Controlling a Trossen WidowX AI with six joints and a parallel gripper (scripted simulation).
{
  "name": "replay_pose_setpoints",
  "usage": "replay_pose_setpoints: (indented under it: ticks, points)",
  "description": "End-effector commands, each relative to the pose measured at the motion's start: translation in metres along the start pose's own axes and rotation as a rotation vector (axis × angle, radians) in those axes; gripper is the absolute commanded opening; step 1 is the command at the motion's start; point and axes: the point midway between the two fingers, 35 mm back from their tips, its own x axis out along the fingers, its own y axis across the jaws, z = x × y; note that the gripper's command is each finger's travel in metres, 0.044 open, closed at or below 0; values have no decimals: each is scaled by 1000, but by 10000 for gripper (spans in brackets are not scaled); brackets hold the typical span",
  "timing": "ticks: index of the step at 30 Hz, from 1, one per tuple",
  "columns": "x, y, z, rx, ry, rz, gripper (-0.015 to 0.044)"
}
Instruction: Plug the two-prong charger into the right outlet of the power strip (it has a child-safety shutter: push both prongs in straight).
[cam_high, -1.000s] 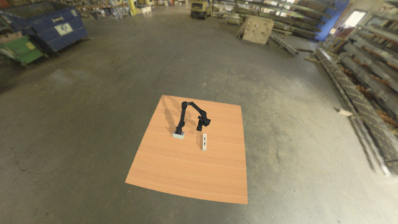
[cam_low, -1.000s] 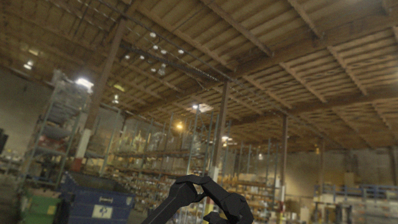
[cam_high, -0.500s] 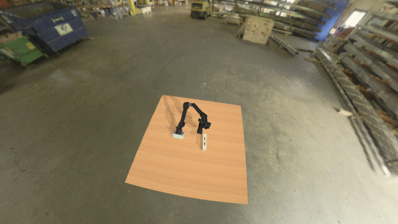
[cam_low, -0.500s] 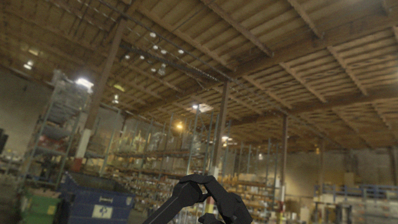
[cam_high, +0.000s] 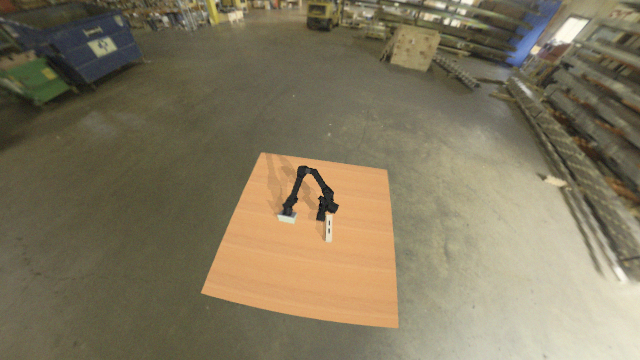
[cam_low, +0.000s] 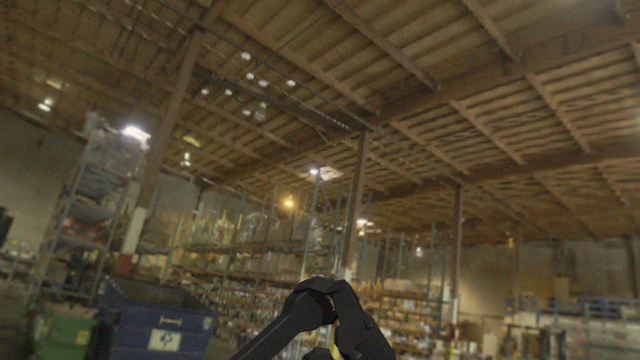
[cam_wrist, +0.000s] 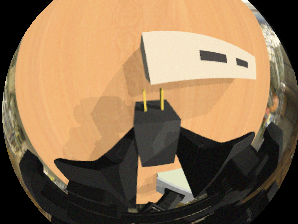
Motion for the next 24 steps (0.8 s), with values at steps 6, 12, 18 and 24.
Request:
replay_pose_setpoints:
  ticks: [6,12,18,24]
  points:
    - [5,-28,-1,-16,0,-8,0]
    - [9,-45,-4,-27,0,-10,0]
    - [12,-61,-7,-38,1,-10,0]
    - [17,-77,-11,-50,2,-10,0]
